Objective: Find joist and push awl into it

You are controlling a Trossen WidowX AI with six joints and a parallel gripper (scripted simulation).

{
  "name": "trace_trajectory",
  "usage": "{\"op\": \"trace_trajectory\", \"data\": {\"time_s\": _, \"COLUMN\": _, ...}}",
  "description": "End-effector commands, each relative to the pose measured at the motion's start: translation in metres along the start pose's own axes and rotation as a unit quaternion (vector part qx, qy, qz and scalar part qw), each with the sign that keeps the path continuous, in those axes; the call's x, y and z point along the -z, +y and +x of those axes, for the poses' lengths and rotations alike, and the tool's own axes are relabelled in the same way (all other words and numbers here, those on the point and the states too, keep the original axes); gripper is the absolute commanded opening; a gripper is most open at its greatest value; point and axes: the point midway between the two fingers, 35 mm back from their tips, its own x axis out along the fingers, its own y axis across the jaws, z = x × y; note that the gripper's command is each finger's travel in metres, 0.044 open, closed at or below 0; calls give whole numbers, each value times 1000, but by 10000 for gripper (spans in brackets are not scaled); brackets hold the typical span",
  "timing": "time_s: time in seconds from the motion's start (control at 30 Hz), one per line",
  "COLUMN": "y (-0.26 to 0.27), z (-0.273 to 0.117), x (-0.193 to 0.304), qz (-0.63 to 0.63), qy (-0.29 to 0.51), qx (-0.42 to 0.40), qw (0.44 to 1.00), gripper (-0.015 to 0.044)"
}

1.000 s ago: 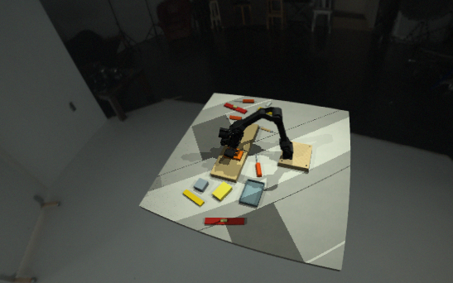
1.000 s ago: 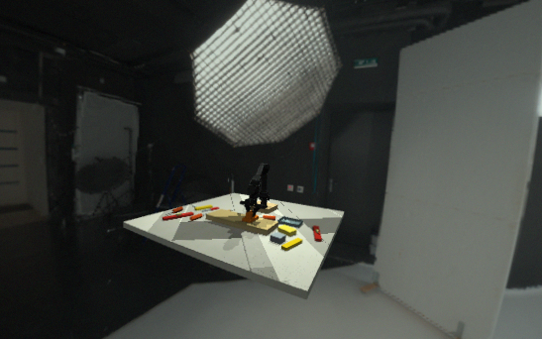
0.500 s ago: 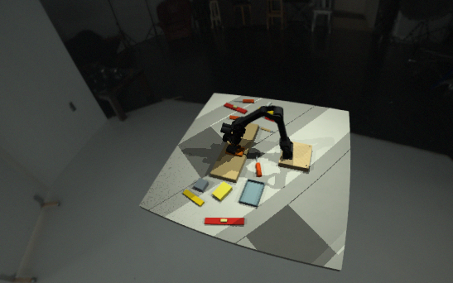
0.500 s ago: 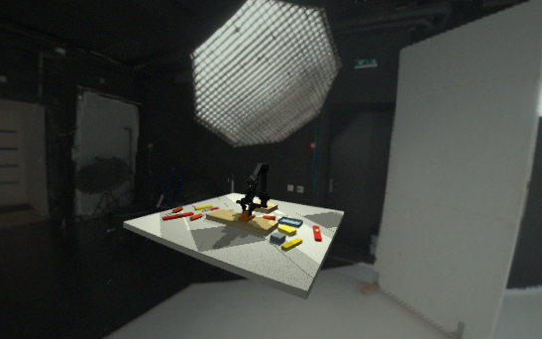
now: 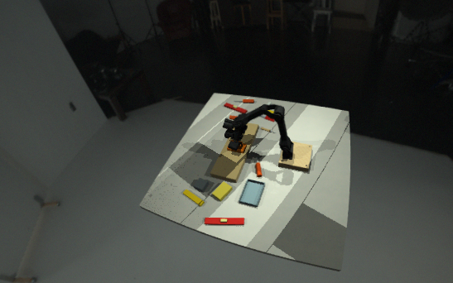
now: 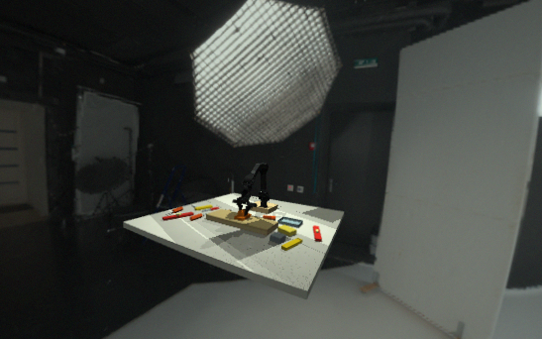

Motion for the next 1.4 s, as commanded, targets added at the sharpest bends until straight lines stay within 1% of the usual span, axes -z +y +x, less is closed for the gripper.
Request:
{"op": "trace_trajectory", "data": {"time_s": 0.0, "y": -11, "z": 0, "x": 2, "qz": 0, "qy": 1, "qx": 1, "qw": 1000, "gripper": 0}}
{"op": "trace_trajectory", "data": {"time_s": 1.37, "y": -102, "z": -1, "x": 2, "qz": -1, "qy": 1, "qx": 5, "qw": 1000, "gripper": 0}}
